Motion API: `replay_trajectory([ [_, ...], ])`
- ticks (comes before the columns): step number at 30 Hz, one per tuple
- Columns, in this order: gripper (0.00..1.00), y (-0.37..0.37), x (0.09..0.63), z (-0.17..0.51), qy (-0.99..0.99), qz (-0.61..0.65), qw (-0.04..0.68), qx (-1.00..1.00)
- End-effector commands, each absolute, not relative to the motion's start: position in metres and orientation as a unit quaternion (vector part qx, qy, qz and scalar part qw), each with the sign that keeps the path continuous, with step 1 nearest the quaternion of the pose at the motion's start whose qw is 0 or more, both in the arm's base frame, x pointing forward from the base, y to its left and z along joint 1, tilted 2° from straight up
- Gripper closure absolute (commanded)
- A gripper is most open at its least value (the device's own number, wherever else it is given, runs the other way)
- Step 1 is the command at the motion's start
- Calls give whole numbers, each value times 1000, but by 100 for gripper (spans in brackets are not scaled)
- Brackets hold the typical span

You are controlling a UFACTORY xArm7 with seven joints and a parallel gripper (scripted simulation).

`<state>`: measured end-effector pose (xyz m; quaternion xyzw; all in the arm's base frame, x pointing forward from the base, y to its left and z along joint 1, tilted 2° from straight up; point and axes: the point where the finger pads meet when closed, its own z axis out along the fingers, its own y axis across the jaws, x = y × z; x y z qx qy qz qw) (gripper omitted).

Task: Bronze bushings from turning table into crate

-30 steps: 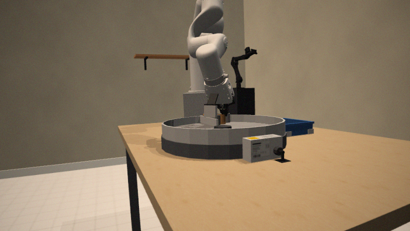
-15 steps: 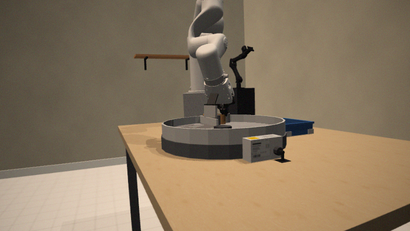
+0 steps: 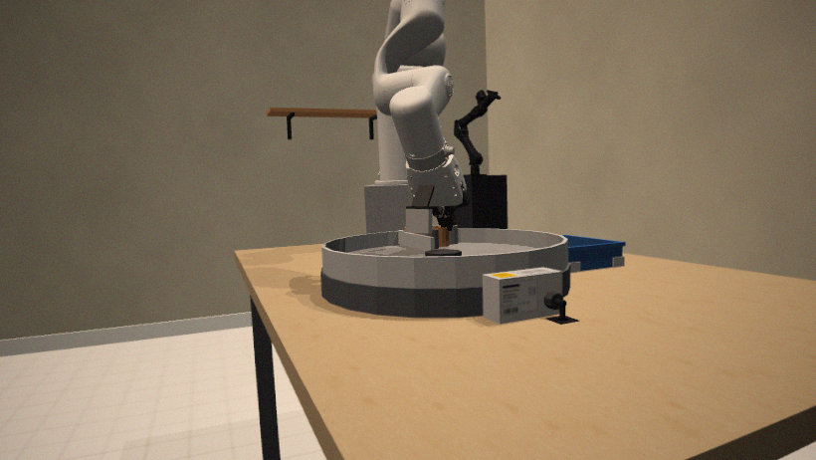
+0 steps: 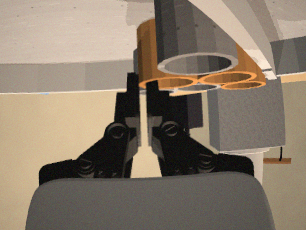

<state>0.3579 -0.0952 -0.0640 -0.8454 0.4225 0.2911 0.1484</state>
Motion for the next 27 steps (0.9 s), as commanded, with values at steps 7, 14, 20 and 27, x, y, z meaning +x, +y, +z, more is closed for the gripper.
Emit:
replay_trajectory([
  [7,100,-95,358,-26,423,289,148,-846],
  [14,100,-95,358,-5,423,289,148,-846],
  [20,100,-95,358,3,423,289,148,-846],
  [27,100,-95,358,3,423,289,148,-846],
])
